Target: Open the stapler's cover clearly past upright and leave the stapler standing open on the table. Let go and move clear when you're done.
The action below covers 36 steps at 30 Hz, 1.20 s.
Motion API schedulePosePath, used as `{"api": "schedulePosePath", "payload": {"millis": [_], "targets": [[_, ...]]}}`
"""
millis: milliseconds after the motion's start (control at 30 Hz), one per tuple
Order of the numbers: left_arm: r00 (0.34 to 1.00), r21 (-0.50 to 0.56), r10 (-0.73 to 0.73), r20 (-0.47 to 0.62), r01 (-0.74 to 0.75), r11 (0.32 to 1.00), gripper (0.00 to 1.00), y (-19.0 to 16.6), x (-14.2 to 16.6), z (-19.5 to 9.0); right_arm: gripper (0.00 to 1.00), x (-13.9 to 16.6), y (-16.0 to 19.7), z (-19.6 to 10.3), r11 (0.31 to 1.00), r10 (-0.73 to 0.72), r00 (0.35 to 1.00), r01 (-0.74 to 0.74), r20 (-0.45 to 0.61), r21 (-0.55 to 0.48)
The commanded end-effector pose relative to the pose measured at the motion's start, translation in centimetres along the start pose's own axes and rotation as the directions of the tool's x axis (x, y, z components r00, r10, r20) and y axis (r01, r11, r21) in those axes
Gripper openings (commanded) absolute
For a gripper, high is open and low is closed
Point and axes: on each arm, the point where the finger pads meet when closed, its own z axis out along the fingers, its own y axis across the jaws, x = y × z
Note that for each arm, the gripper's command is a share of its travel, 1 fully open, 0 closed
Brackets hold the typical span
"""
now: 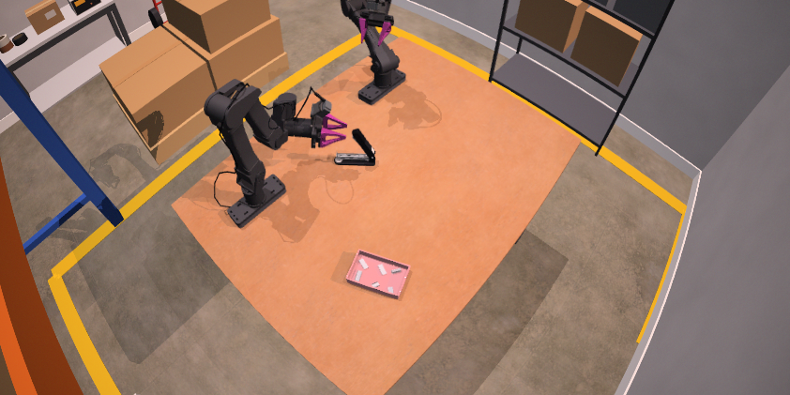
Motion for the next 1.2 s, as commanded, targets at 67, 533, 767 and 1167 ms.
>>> {"api": "schedulePosePath", "payload": {"millis": [67, 533, 767, 1167], "targets": [[1.0, 0.012, 0.013, 0.021, -0.013, 1.0, 0.55, -0.8, -0.5, -0.7, 0.46, -0.8, 0.2, -0.5, 0.995, 0.099, 0.995, -0.099, -0.009, 0.013], [1.0, 0.012, 0.013, 0.021, -0.013, 1.0, 0.55, -0.8, -0.5, -0.7, 0.46, -0.7, -0.4, -1.2, 0.999, 0.017, 0.997, -0.014, -0.082, 0.037], [1.0, 0.012, 0.013, 0.021, -0.013, 1.0, 0.55, -0.8, -0.5, -0.7, 0.46, -0.8, 0.0, -0.9, 1.0, 0.022, 0.996, -0.02, -0.083, 0.019], [1.0, 0.012, 0.013, 0.021, -0.013, 1.0, 0.55, -0.8, -0.5, -0.7, 0.46, -1.1, 0.1, 0.7, 1.0, 0.017, 0.997, -0.016, -0.079, 0.018]]}}
